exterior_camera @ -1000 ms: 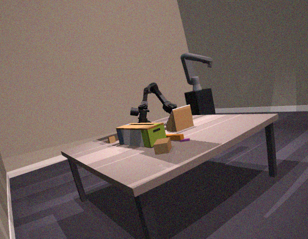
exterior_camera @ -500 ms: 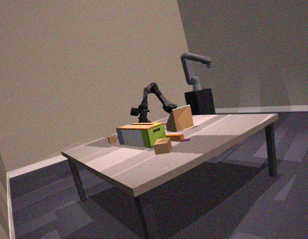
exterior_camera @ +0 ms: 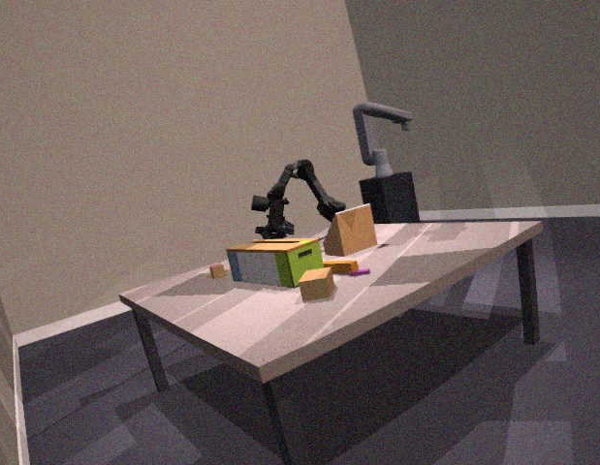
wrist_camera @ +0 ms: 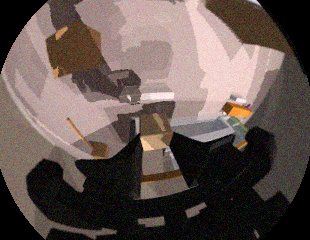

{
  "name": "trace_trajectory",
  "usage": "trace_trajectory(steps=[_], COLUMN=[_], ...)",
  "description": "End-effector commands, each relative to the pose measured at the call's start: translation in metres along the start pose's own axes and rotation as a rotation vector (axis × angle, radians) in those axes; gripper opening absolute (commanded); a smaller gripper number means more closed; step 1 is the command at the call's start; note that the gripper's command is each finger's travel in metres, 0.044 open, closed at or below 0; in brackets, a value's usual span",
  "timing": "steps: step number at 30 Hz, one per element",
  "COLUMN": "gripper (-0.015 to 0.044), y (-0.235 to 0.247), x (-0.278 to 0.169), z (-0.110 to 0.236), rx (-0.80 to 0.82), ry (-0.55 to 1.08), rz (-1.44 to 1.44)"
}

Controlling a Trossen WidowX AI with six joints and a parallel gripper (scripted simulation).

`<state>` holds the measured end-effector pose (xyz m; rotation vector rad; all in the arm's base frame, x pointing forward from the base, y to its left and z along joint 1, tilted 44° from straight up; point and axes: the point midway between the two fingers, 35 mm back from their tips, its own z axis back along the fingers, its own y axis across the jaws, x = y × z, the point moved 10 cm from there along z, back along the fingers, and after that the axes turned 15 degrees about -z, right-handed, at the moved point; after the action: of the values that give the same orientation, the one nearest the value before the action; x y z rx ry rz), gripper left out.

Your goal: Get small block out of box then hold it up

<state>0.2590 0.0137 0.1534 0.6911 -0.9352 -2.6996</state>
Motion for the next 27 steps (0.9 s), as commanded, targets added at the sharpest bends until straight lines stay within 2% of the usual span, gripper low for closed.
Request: trace_trajectory(steps=[1, 27], gripper=[0.0000, 0.0000], y=[0.000, -0.012], x=[-0.002, 0.002], z=[0.004, 0.025], rx=[0.007, 0.016], ry=[0.002, -0.048], rz=[0.096, 1.145])
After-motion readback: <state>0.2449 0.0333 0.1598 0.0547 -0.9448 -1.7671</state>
